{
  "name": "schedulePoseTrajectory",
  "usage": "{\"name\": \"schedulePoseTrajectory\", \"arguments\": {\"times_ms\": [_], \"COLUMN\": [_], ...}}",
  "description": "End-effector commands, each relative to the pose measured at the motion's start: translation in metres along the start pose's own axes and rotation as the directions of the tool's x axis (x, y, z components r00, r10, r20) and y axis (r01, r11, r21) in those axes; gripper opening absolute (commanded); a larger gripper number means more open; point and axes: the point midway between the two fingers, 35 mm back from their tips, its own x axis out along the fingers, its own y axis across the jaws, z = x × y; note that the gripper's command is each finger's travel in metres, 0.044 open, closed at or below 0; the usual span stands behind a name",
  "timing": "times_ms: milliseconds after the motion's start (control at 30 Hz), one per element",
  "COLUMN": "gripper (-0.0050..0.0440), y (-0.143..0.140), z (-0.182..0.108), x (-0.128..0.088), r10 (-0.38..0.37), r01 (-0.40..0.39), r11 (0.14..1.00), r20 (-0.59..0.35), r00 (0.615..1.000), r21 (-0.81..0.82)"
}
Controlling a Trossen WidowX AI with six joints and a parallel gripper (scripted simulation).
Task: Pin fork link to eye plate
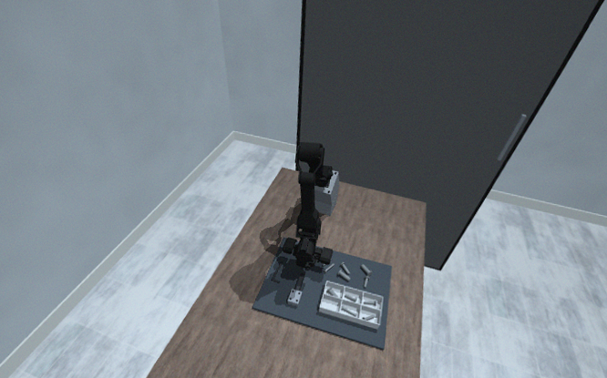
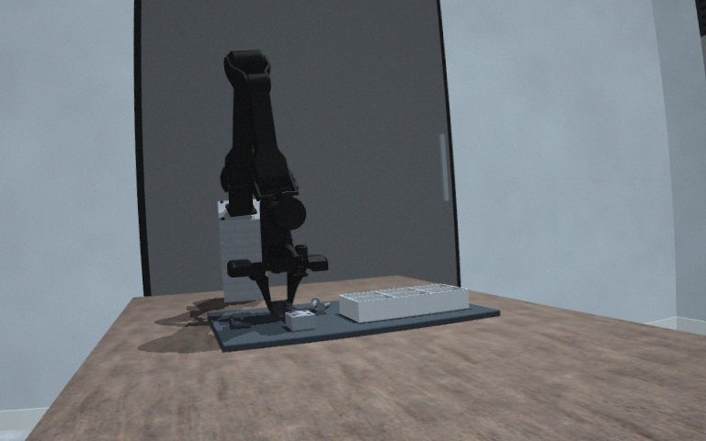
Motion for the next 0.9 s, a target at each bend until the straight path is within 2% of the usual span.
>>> {"name": "schedulePoseTrajectory", "arguments": {"times_ms": [0,867], "gripper": [0.0123,0.0123], "y": [0.0006,0.0016], "z": [0.0062,0.0051], "x": [-0.0004,-0.0013], "r10": [0.007,0.007], "r01": [-0.007,-0.007], "r11": [1.000,1.000], "r20": [0.028,0.028], "r00": [1.000,1.000], "r21": [0.004,0.004]}}
